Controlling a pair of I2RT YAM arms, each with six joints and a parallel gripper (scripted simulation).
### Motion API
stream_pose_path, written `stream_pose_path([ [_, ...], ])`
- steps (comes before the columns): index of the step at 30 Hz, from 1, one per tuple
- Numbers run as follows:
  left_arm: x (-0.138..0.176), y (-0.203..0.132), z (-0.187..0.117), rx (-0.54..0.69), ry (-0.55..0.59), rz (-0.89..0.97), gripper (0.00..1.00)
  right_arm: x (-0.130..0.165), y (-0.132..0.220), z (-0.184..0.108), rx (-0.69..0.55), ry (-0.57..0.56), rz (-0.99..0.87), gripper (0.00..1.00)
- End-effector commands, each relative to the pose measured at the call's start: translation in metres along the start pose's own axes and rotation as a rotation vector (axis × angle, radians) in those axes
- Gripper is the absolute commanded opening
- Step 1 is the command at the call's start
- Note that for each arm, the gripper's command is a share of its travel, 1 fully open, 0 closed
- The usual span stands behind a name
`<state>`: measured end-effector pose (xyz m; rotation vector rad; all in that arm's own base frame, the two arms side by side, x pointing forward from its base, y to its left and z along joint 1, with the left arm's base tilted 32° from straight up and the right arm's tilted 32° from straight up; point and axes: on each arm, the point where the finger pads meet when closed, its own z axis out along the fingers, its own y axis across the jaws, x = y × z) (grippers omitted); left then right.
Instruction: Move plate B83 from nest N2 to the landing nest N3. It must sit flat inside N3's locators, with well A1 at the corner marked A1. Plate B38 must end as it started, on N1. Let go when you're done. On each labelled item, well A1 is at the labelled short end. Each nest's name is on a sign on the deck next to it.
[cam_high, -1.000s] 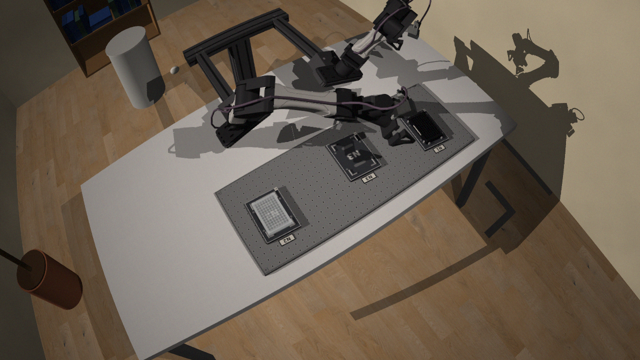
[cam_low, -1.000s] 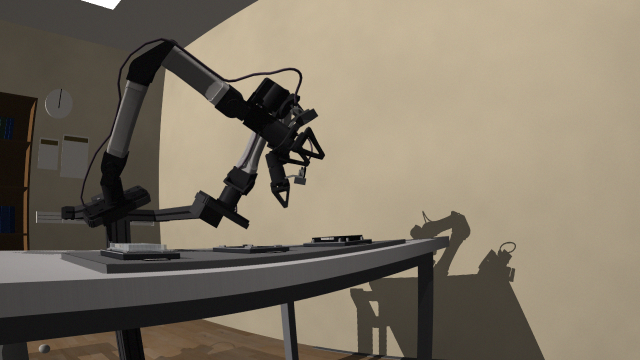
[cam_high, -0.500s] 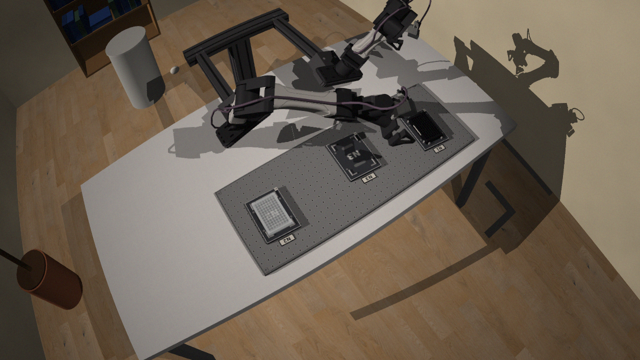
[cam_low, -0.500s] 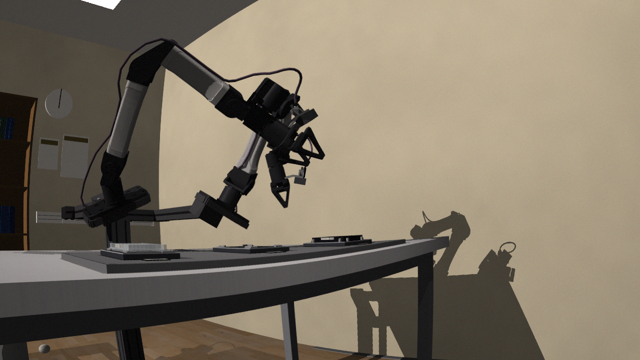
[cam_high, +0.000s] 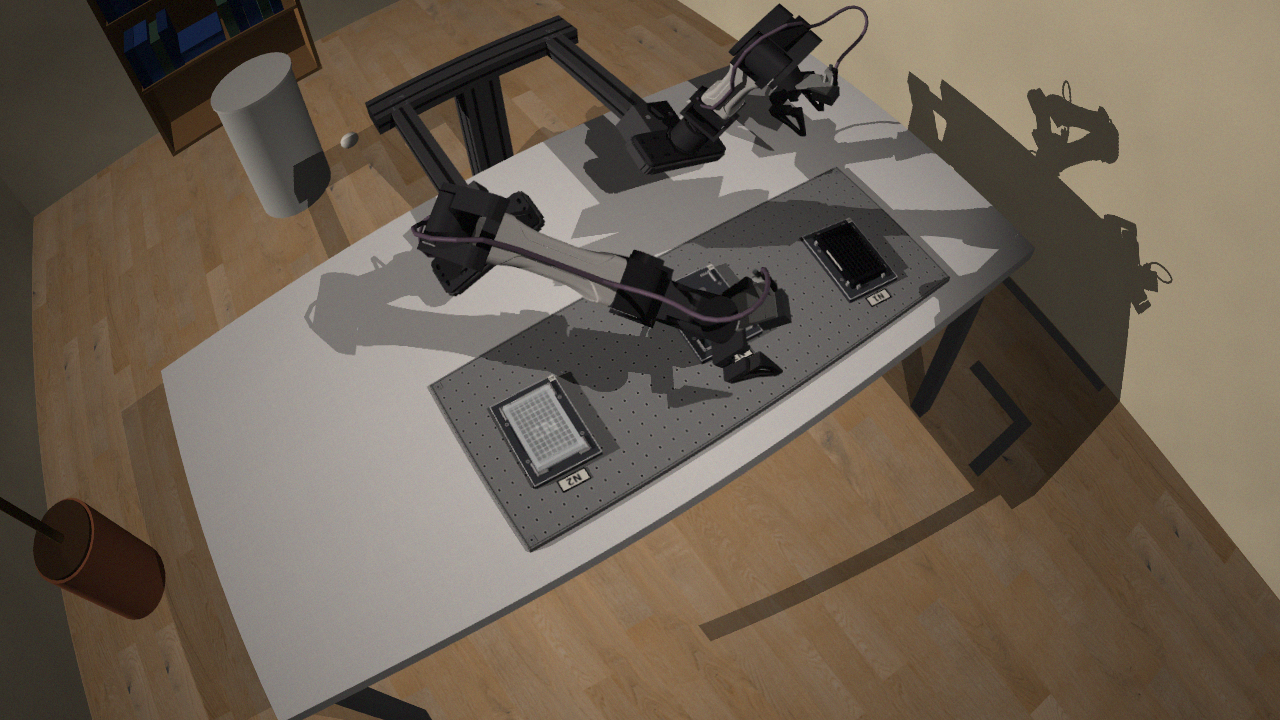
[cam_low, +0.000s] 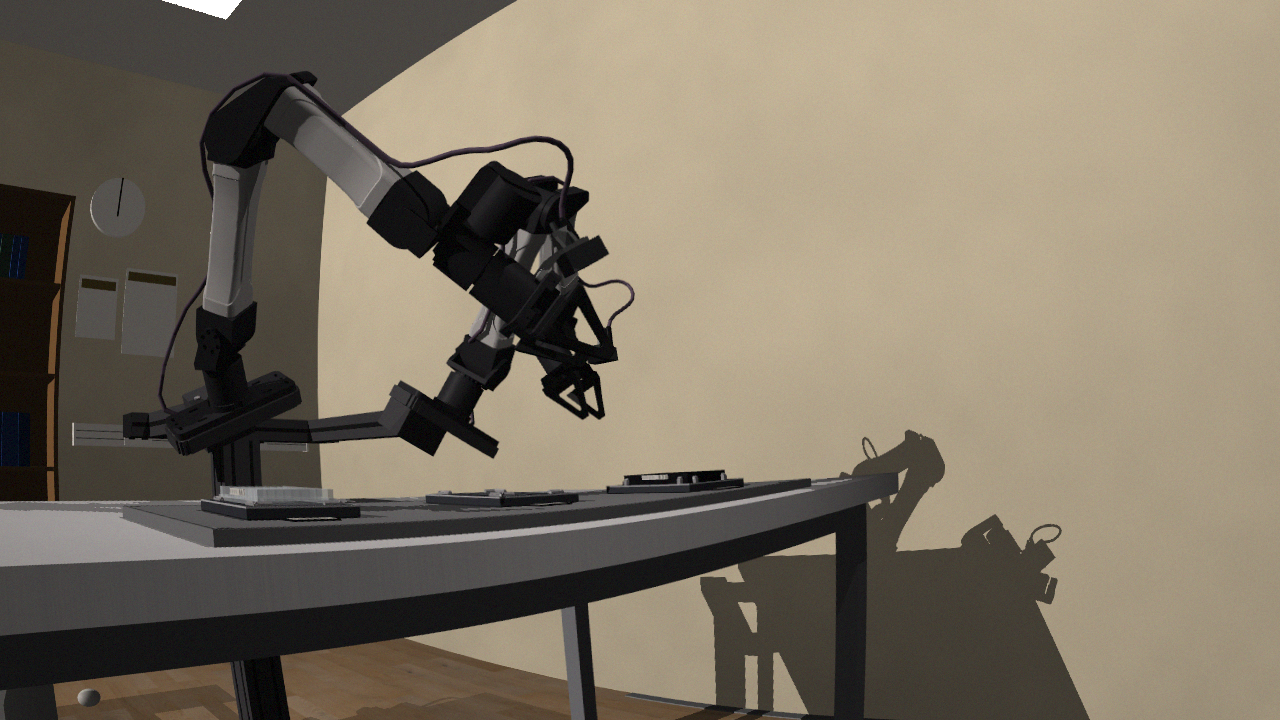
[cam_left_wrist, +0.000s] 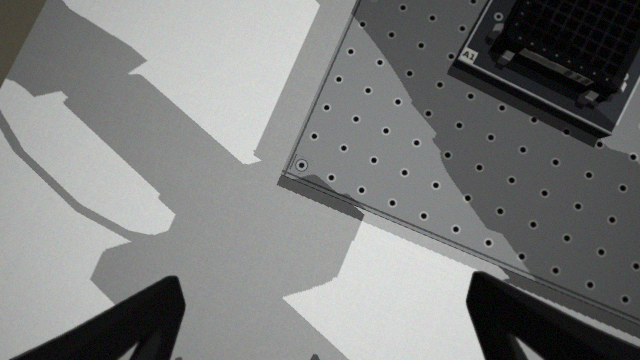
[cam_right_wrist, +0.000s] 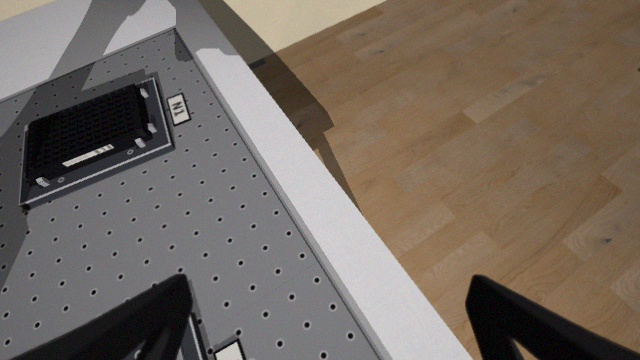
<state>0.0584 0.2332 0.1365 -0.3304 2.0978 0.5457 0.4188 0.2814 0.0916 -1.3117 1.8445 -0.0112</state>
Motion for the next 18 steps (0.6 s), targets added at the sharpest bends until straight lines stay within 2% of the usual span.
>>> stream_pose_path([
  [1,-0.025,-0.014,0.01,0.038,-0.136,0.102,1.0,0.01,0.0,-0.016,-0.071,-0.031,-0.042,1.0],
  [7,-0.047,-0.062,0.038,0.172,-0.29,0.197,1.0,0.081,-0.049,-0.061,-0.049,-0.019,0.029,1.0],
  [14,-0.066,-0.097,0.056,0.265,-0.406,0.292,1.0,0.156,-0.076,-0.123,0.003,-0.032,0.116,1.0],
  [16,-0.068,-0.107,0.06,0.294,-0.43,0.304,1.0,0.175,-0.078,-0.141,0.023,-0.041,0.14,1.0],
  [18,-0.068,-0.107,0.06,0.294,-0.43,0.304,1.0,0.175,-0.078,-0.141,0.023,-0.041,0.14,1.0],
])
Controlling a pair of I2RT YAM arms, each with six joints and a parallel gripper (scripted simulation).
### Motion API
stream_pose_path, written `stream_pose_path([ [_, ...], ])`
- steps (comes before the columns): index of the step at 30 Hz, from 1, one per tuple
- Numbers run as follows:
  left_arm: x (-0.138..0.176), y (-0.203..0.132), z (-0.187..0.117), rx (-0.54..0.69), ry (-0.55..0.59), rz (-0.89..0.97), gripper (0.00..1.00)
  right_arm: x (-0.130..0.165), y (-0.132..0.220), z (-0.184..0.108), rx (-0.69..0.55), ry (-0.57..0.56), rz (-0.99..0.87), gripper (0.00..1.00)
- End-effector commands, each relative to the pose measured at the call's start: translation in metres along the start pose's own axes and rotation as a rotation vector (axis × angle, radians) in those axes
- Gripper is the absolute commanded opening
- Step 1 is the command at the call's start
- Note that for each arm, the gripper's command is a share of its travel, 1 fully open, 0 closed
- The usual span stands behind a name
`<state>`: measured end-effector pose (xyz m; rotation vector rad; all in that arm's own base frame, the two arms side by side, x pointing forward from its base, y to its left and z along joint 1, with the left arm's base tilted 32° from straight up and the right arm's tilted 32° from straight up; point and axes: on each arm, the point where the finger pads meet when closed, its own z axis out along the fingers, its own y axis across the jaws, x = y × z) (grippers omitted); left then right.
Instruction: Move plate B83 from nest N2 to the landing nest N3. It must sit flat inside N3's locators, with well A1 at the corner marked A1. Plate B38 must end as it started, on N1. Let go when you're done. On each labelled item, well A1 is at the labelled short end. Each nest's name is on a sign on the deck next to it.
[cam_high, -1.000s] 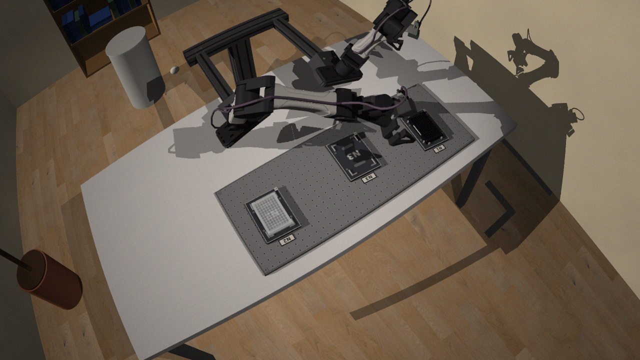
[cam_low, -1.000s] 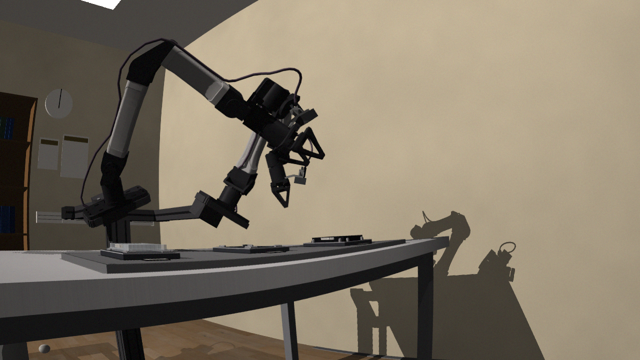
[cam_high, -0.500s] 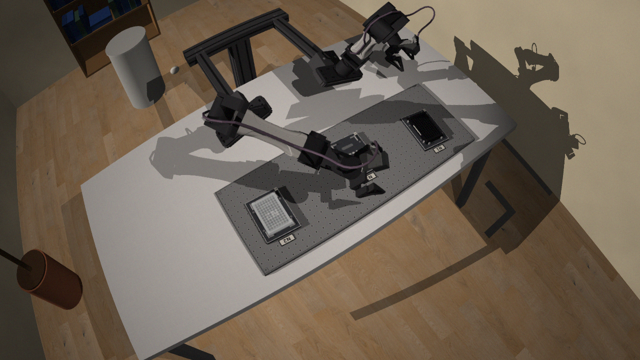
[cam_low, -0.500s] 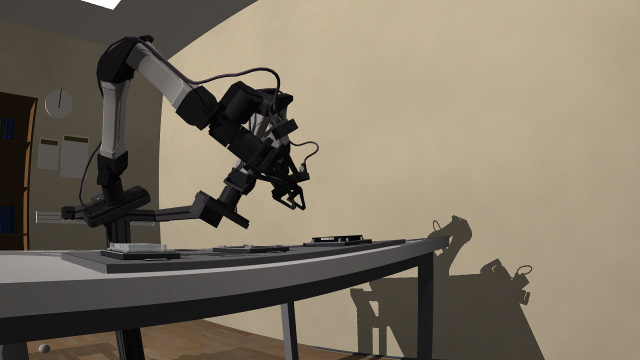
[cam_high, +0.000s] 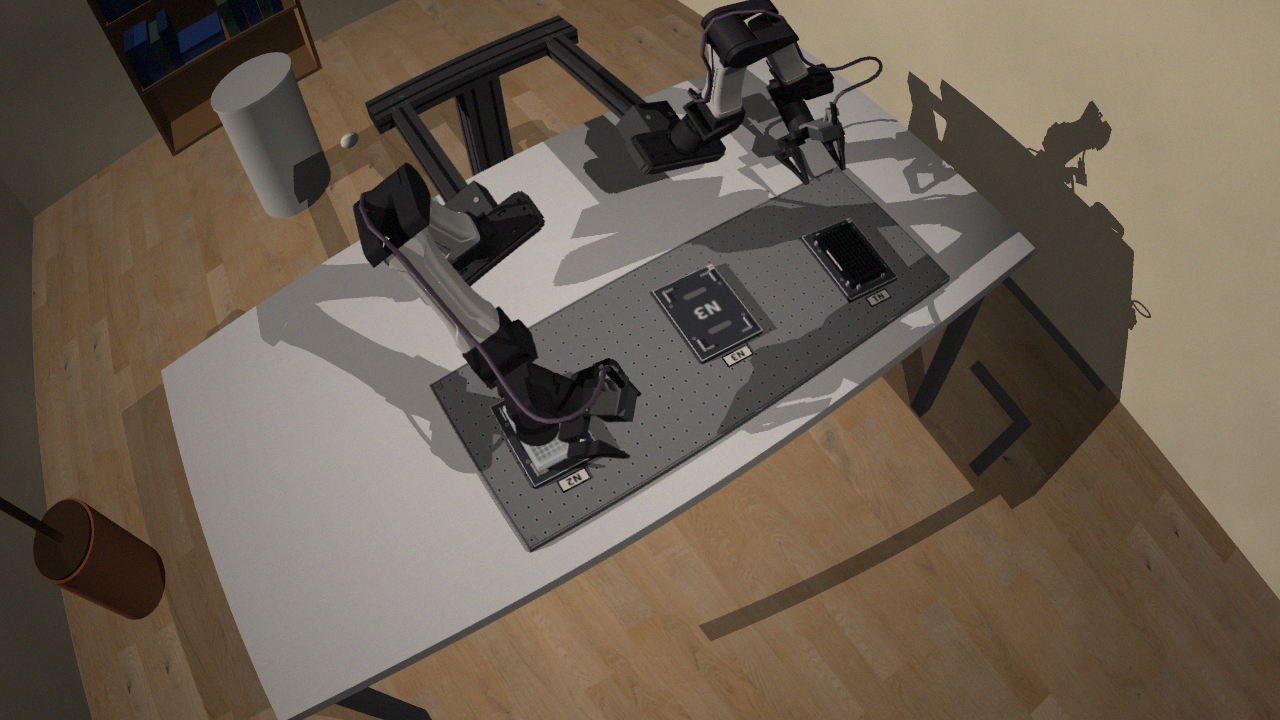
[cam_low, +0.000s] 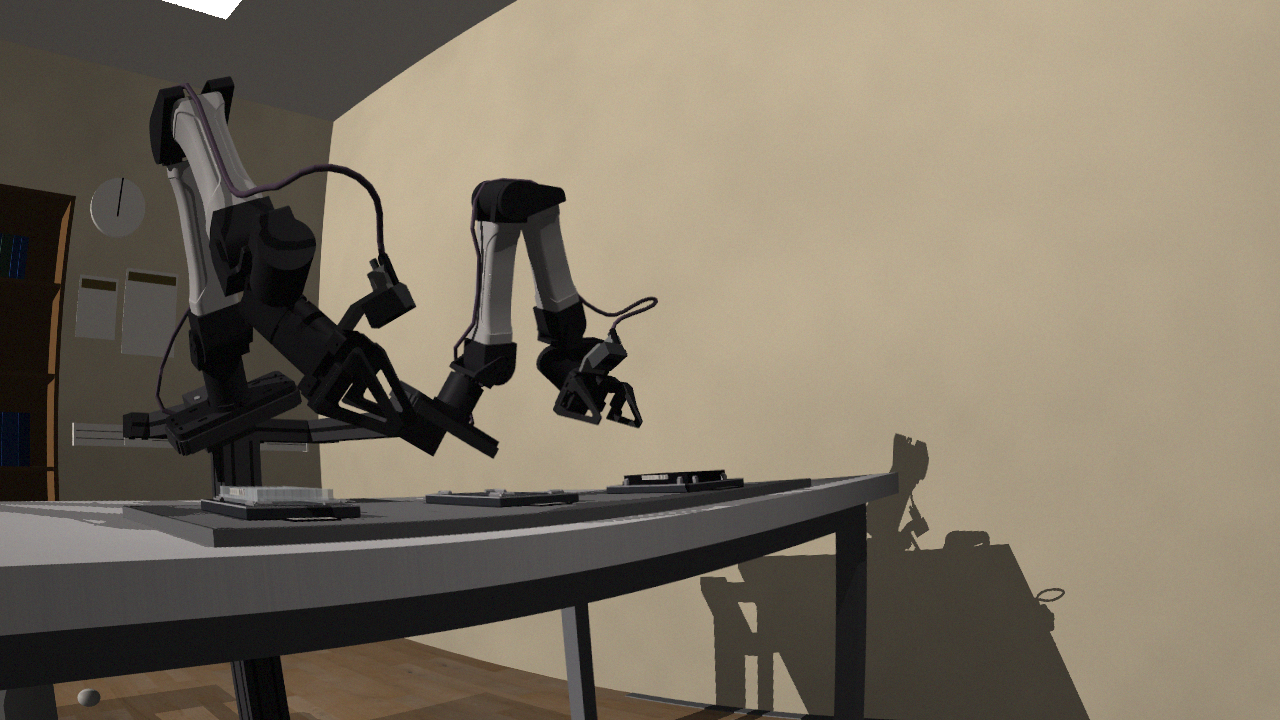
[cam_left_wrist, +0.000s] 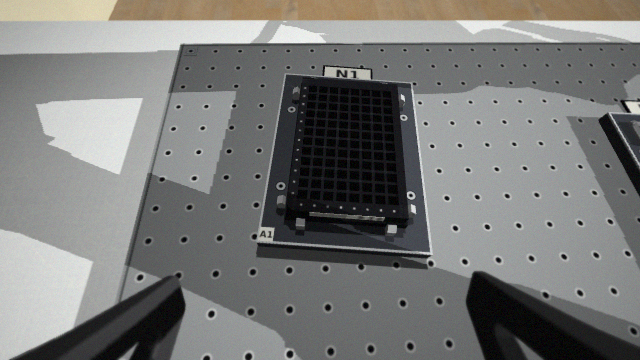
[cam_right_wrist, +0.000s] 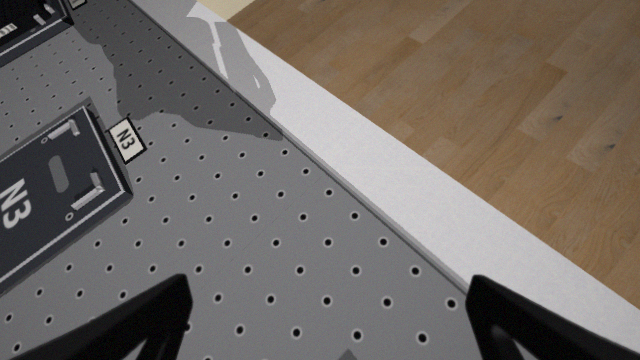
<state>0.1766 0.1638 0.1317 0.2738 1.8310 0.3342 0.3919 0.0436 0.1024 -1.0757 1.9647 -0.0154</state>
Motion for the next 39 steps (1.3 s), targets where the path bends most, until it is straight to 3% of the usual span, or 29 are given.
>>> stream_pose_path([
  [1,-0.004,0.008,0.011,-0.073,-0.037,0.05,1.0,0.007,0.01,-0.024,-0.064,-0.075,-0.035,1.0],
  [15,-0.008,-0.019,0.038,0.033,-0.113,0.064,1.0,0.094,0.016,-0.126,0.173,-0.17,0.097,1.0],
  [17,-0.008,-0.019,0.038,0.033,-0.113,0.064,1.0,0.094,0.016,-0.126,0.173,-0.17,0.097,1.0],
  [31,-0.009,-0.02,0.038,0.039,-0.118,0.062,1.0,0.135,0.047,-0.178,0.483,-0.218,0.144,1.0],
  [39,-0.009,-0.02,0.038,0.039,-0.118,0.062,1.0,0.143,0.048,-0.183,0.523,-0.195,0.17,1.0],
])
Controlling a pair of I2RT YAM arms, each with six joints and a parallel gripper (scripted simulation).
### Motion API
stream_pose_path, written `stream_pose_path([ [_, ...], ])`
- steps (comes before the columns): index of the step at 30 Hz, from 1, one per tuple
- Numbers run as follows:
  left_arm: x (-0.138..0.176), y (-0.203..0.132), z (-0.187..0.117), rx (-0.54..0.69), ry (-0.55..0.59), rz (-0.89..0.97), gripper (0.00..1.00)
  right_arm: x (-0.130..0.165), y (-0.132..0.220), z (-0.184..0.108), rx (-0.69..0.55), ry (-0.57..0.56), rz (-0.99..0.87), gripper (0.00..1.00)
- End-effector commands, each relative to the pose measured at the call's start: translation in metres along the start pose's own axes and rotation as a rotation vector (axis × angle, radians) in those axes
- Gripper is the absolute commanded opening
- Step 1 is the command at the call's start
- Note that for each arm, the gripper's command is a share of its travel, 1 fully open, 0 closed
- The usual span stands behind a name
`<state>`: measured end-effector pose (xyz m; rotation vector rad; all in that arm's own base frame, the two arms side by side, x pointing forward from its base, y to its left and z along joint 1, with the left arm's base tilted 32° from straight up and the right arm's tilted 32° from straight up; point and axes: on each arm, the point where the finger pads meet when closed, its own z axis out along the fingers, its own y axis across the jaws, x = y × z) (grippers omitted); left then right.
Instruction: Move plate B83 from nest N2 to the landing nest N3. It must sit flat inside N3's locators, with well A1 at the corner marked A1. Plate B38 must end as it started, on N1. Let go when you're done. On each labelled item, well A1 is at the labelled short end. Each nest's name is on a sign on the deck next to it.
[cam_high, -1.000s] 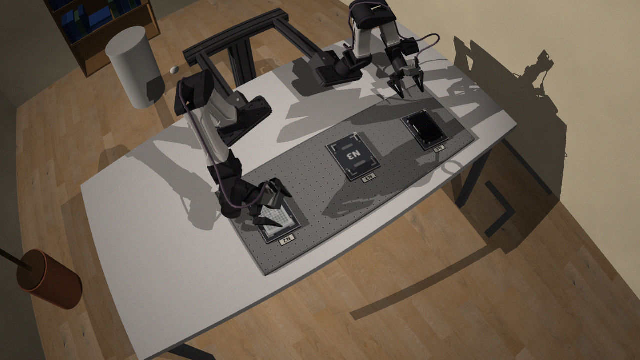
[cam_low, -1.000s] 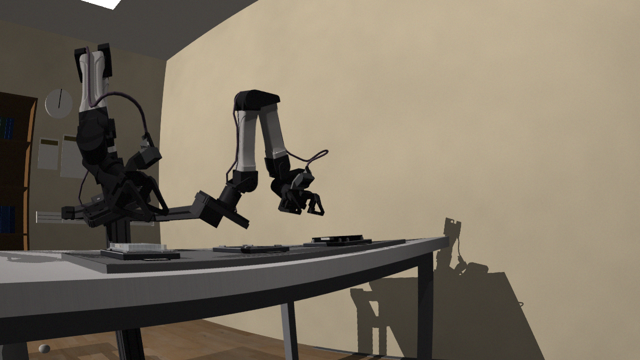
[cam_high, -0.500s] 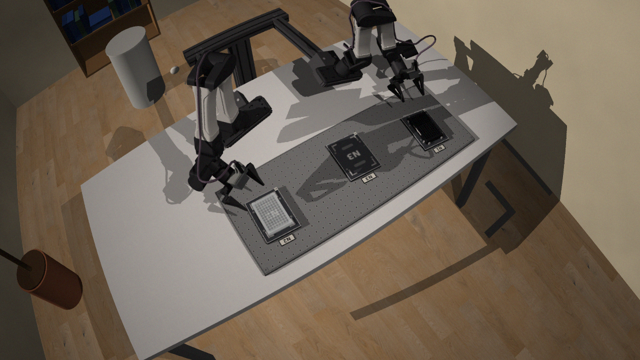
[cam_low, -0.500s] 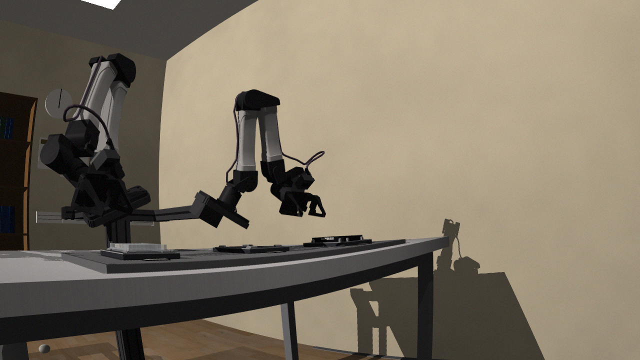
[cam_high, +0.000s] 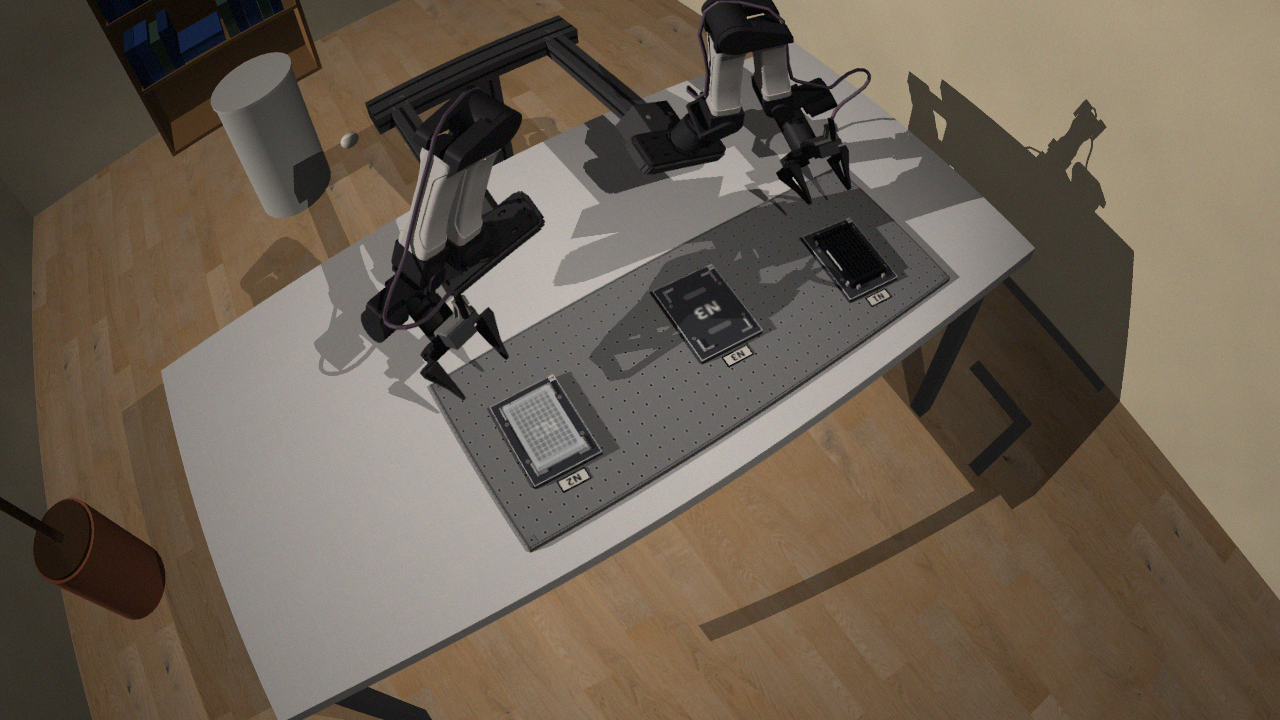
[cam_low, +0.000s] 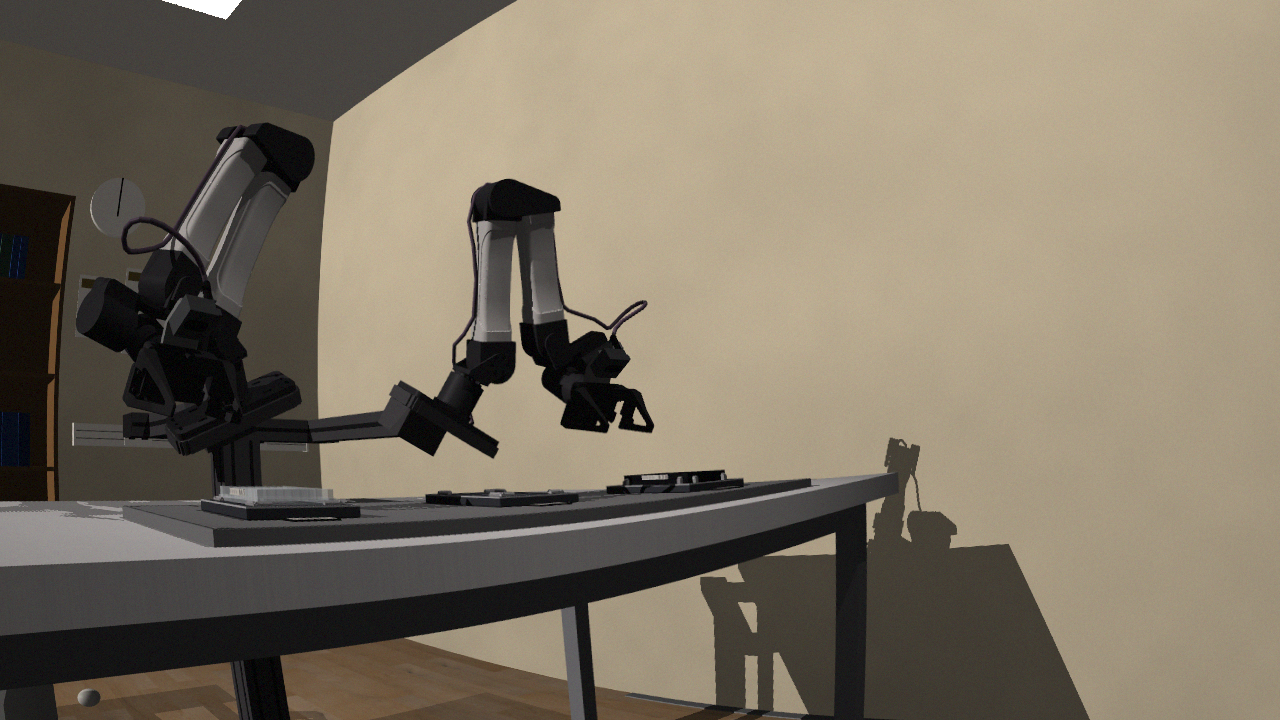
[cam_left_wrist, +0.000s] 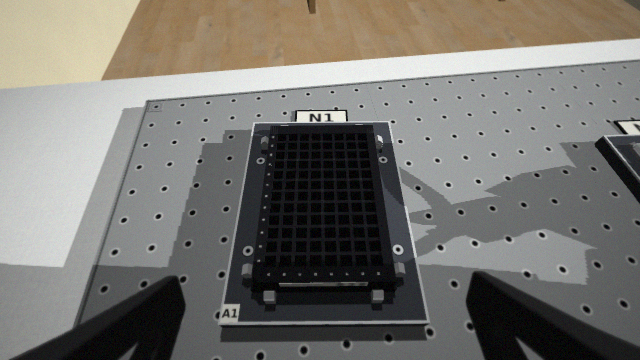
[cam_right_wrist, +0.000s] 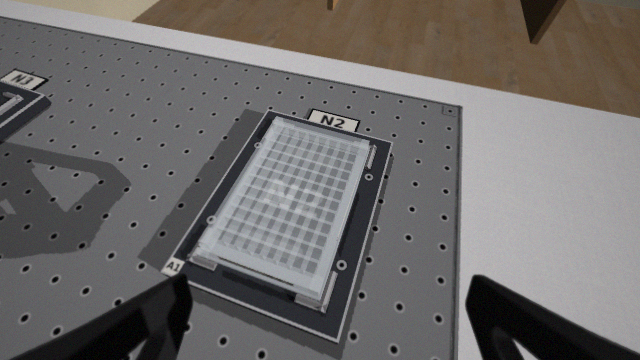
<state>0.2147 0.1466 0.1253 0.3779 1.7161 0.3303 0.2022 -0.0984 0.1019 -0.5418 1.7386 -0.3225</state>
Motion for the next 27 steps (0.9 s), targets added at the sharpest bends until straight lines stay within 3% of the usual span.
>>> stream_pose_path([
  [1,0.002,-0.003,0.001,0.003,-0.001,-0.011,1.0,0.0,0.008,-0.004,-0.012,-0.012,0.006,1.0],
  [19,0.004,-0.001,0.0,-0.009,0.011,-0.016,1.0,0.0,0.008,-0.004,-0.012,-0.012,0.006,1.0],
  [27,0.006,-0.019,0.029,0.064,0.083,-0.073,1.0,0.005,0.008,-0.003,-0.017,0.021,0.05,1.0],
])
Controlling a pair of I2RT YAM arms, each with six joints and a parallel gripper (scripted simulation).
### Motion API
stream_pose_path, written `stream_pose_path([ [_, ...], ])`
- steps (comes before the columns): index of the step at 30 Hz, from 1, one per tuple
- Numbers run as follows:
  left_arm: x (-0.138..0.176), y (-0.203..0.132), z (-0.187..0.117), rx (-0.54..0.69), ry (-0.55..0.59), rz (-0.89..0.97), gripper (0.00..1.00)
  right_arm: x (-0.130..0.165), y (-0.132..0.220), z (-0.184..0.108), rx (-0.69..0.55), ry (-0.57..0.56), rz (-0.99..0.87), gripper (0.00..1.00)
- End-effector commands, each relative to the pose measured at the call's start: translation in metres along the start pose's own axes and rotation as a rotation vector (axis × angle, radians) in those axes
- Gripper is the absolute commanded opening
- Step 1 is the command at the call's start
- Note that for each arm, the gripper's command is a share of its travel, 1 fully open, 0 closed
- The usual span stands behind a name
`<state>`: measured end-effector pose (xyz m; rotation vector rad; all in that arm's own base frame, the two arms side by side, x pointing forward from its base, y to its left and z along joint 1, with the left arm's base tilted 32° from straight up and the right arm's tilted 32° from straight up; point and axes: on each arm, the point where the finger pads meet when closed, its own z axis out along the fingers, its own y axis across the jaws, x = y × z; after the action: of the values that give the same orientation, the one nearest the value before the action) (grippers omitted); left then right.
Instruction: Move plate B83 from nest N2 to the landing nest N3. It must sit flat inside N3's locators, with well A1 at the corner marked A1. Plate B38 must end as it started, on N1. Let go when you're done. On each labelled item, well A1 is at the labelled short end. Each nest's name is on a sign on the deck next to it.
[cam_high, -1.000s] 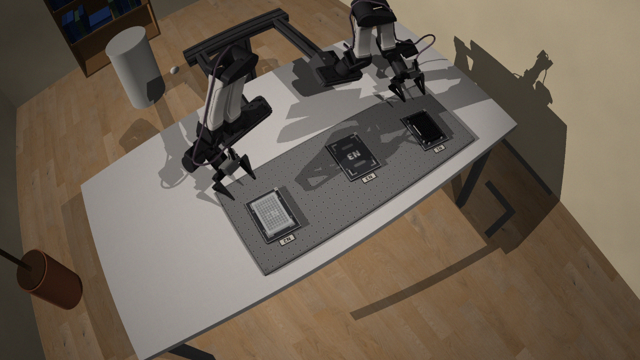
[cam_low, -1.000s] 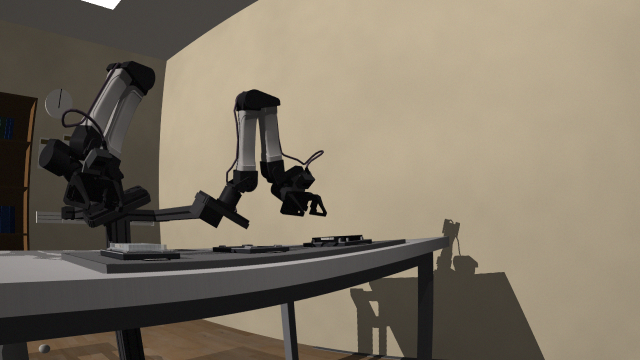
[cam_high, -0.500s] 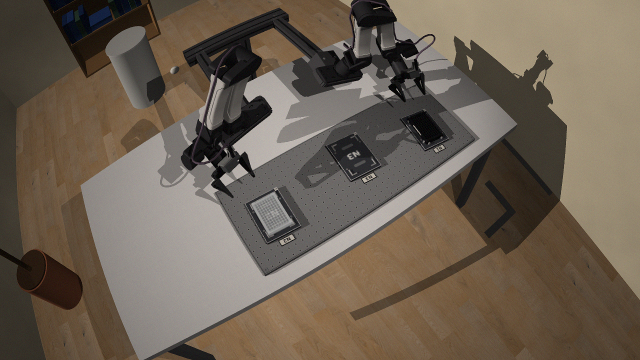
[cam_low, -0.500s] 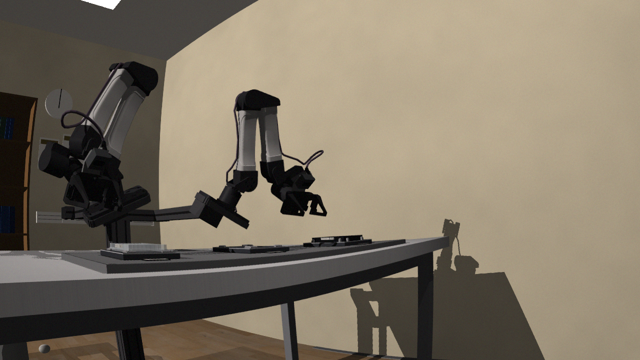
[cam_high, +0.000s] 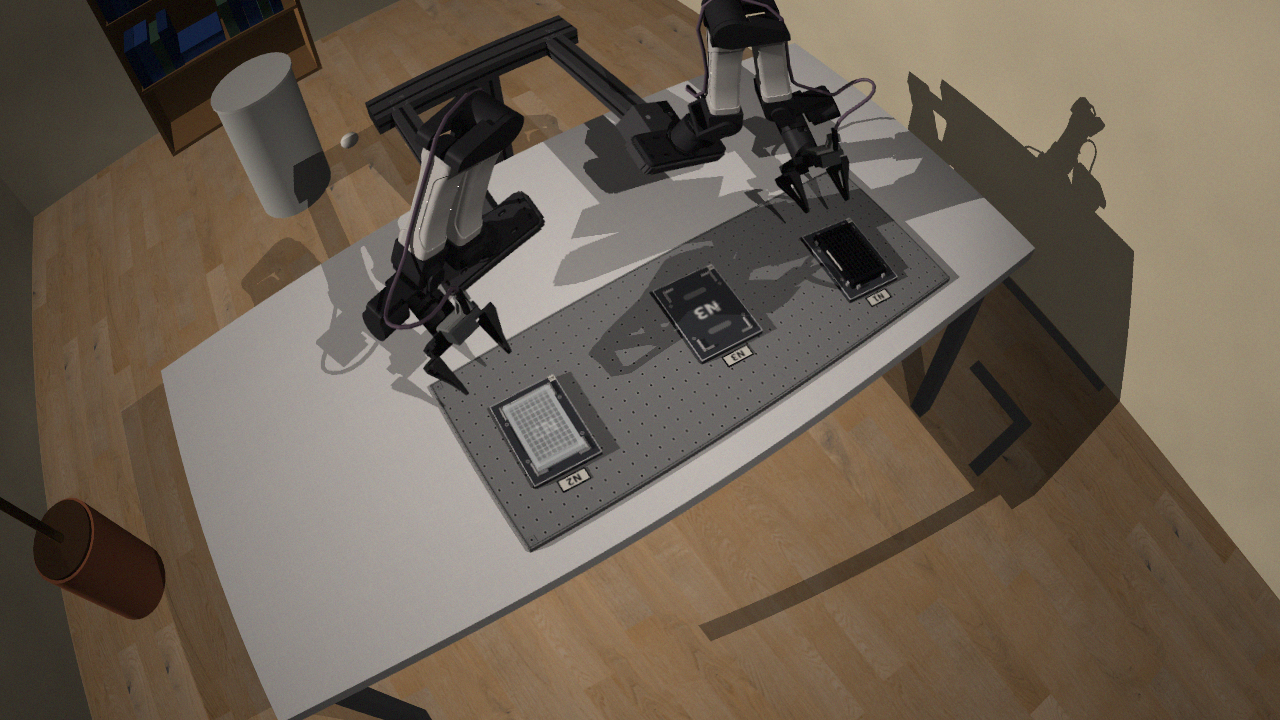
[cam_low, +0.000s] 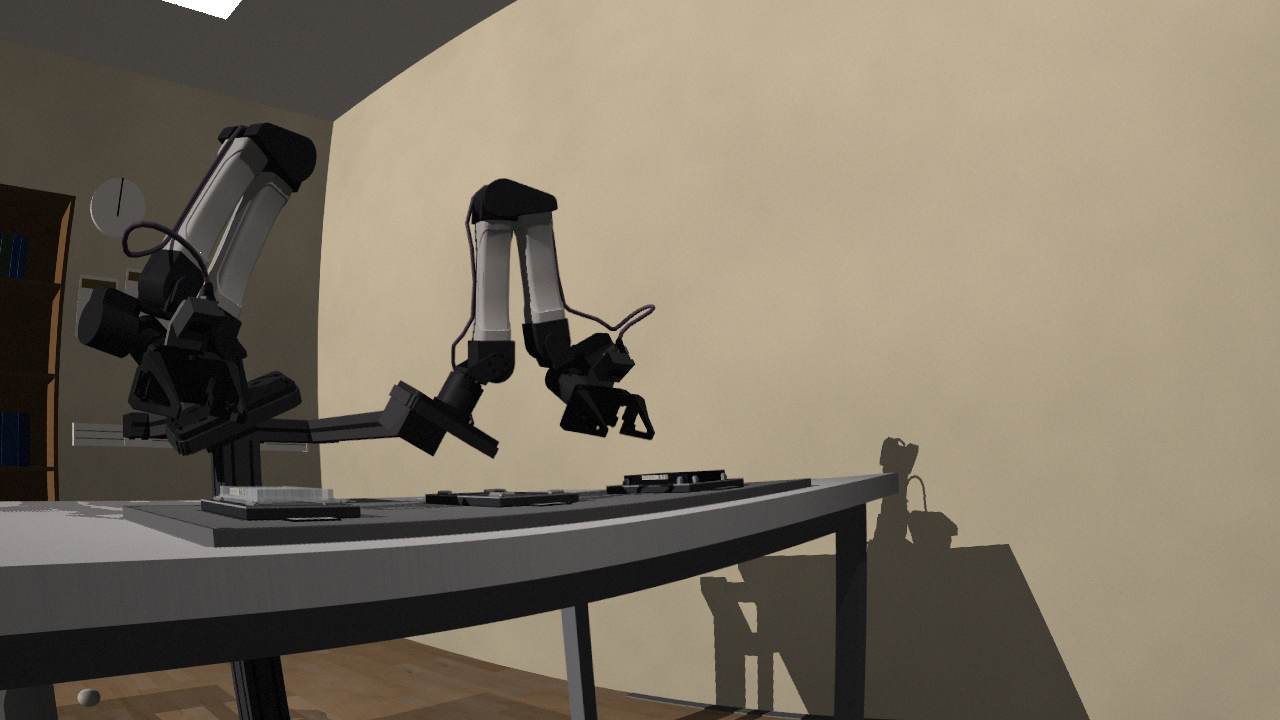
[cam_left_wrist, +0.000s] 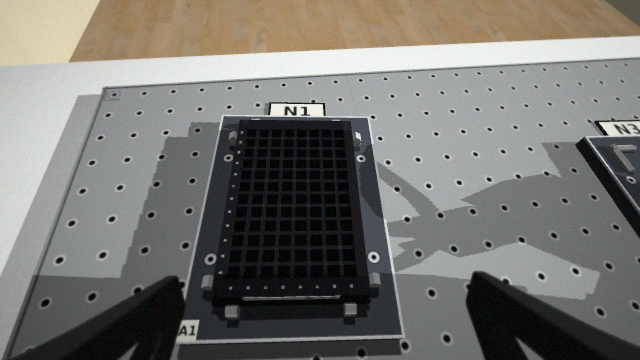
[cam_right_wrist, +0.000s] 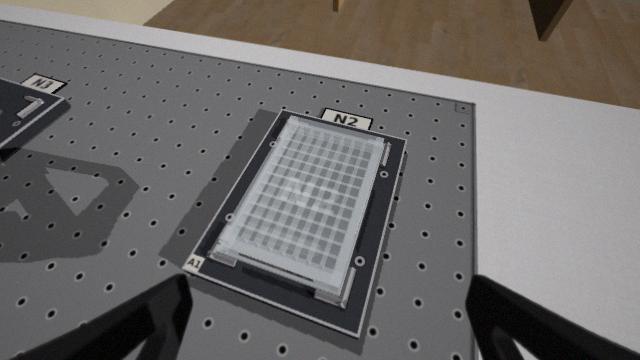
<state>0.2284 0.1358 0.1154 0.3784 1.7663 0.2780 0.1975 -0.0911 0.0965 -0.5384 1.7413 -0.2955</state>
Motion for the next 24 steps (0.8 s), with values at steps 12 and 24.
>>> stream_pose_path([
  [12,-0.014,-0.067,0.06,0.21,0.103,-0.043,1.0,0.028,-0.007,0.02,-0.095,0.347,0.305,1.0],
  [24,-0.033,-0.142,0.082,0.379,0.153,0.003,1.0,0.025,-0.015,0.052,-0.108,0.643,0.415,1.0],
])
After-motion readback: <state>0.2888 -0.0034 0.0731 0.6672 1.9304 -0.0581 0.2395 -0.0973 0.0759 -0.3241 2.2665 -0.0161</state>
